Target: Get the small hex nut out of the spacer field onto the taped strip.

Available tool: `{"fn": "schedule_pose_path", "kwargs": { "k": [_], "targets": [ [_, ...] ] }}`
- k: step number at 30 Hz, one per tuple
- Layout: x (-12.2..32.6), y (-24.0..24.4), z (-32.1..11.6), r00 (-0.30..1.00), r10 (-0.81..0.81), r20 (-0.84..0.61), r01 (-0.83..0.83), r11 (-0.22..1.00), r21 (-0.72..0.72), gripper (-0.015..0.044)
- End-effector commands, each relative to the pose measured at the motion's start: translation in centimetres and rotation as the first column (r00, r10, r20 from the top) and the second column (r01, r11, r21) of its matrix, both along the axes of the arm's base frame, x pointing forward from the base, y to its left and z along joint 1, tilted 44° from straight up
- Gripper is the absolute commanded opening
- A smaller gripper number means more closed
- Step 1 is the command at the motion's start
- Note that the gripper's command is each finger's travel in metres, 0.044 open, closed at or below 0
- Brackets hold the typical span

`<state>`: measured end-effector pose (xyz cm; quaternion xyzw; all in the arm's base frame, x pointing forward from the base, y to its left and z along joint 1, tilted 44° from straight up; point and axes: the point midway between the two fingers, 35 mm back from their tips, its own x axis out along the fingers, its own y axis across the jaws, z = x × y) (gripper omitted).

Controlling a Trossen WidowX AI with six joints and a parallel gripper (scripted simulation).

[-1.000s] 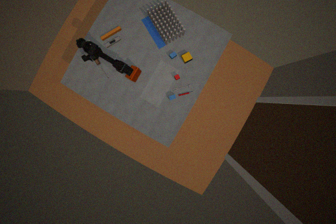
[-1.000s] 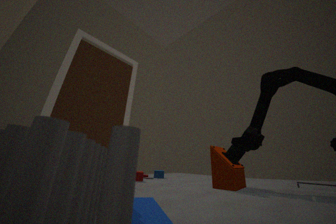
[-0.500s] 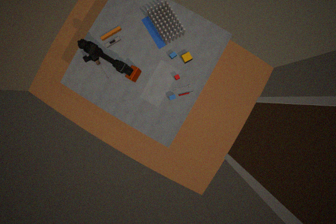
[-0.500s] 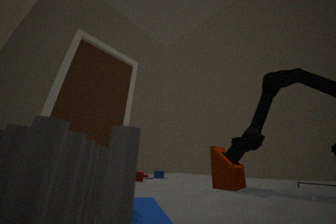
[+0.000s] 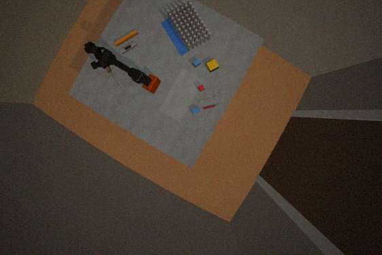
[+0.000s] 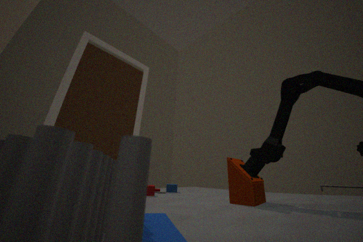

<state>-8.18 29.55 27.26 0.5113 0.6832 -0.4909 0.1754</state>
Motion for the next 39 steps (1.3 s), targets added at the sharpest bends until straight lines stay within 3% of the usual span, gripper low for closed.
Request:
{"fn": "schedule_pose_path", "kwargs": {
  "k": [1,16,22,39],
  "targets": [
    [0.2,-1.8,2.4,1.0,0.001,-0.001,-0.001,1.0,0.009,0.0],
    [1.0,-9.7,8.6,1.0,0.003,0.0,-0.003,1.0,0.009,0.0],
    [1.0,-10.1,8.8,1.0,-0.001,-0.001,0.001,1.0,0.008,0.0],
    [4.7,-8.0,7.5,0.916,-0.383,-0.116,0.363,0.917,-0.165,0.0]
  ]
}}
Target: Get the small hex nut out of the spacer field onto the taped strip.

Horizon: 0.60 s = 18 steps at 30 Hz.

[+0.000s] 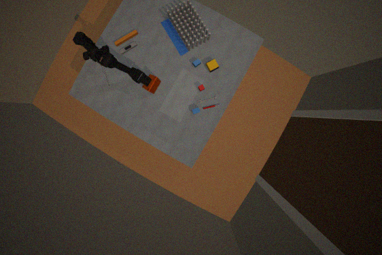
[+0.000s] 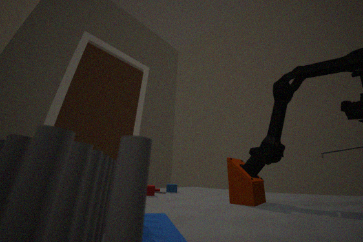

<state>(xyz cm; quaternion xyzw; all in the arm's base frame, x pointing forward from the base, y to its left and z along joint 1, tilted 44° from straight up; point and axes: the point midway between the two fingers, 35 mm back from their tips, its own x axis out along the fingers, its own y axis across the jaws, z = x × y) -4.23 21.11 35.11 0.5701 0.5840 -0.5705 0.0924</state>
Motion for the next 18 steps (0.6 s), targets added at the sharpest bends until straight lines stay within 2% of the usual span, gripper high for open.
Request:
{"fn": "schedule_pose_path", "kwargs": {
  "k": [1,9,18],
  "targets": [
    [1.0,0.6,-0.5,0.991,-0.122,-0.056,0.119,0.991,-0.053,0.0],
    [3.2,1.5,-1.3,0.925,-0.353,-0.14,0.331,0.93,-0.157,0.0],
    [5.7,2.2,-2.2,0.781,-0.589,-0.208,0.53,0.8,-0.28,0.0]
  ]
}}
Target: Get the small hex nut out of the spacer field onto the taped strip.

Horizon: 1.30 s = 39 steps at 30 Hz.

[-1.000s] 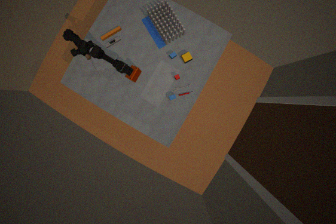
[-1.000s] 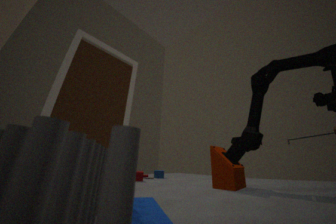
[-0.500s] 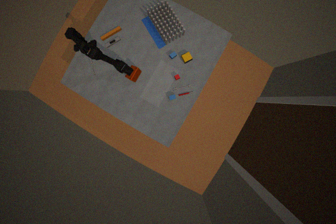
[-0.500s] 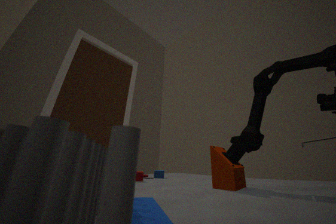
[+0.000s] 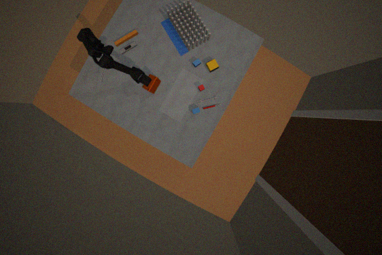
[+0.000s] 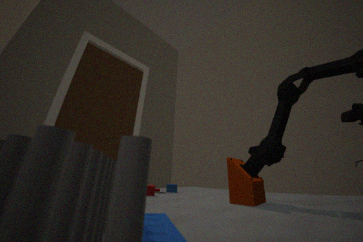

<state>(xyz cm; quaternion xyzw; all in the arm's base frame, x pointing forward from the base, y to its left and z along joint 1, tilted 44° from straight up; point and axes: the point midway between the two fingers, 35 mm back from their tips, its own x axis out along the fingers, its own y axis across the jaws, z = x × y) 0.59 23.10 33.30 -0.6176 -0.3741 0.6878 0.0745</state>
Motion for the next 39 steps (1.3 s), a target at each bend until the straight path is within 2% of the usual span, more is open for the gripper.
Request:
{"fn": "schedule_pose_path", "kwargs": {
  "k": [1,13,18,28,39],
  "targets": [
    [1.2,0.3,-0.5,0.99,-0.126,-0.064,0.124,0.991,-0.041,0.0],
    [4.5,0.4,-1.4,0.902,-0.405,-0.15,0.389,0.913,-0.124,0.0],
    [5.9,0.4,-1.9,0.827,-0.527,-0.195,0.498,0.849,-0.18,0.0],
    [8.9,0.2,-3.0,0.597,-0.756,-0.268,0.689,0.654,-0.311,0.0],
    [12.2,-0.6,-4.3,0.266,-0.916,-0.3,0.801,0.383,-0.46,0.0]
  ]
}}
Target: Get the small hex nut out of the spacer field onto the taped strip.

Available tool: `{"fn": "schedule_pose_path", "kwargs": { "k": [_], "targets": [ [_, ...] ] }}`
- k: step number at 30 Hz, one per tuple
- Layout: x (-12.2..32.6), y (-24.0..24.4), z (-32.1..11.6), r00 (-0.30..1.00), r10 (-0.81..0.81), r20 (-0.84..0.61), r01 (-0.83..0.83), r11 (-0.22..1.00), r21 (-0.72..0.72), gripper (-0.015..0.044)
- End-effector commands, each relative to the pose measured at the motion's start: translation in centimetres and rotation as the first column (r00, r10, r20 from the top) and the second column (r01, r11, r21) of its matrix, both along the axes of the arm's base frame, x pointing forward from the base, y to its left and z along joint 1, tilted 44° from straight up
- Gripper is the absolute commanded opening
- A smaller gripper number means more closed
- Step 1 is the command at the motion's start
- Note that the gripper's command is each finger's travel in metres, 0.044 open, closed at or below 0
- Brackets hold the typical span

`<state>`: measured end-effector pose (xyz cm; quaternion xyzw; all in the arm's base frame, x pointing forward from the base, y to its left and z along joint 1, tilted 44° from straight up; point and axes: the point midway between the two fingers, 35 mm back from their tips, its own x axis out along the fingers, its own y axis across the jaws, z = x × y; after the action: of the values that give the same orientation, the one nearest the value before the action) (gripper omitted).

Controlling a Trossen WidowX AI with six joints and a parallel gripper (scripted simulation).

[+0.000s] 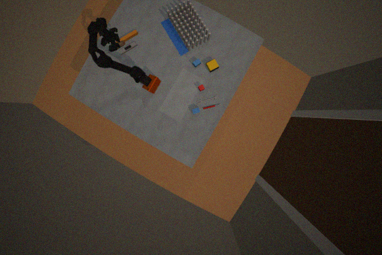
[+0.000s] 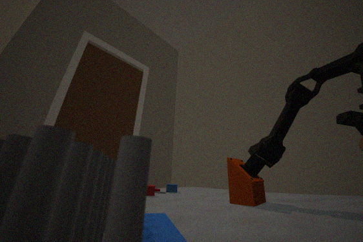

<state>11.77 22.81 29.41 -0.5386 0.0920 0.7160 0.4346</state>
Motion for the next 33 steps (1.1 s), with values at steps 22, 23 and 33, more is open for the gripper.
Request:
{"fn": "schedule_pose_path", "kwargs": {
  "k": [22,23,33],
  "targets": [
    [7.3,-3.3,-3.1,0.658,-0.69,-0.301,0.668,0.719,-0.19,0.0],
    [7.5,-3.5,-3.2,0.631,-0.711,-0.31,0.688,0.698,-0.2,0.0],
    [10.0,-5.5,-4.5,0.333,-0.866,-0.372,0.832,0.456,-0.316,0.0]
  ]
}}
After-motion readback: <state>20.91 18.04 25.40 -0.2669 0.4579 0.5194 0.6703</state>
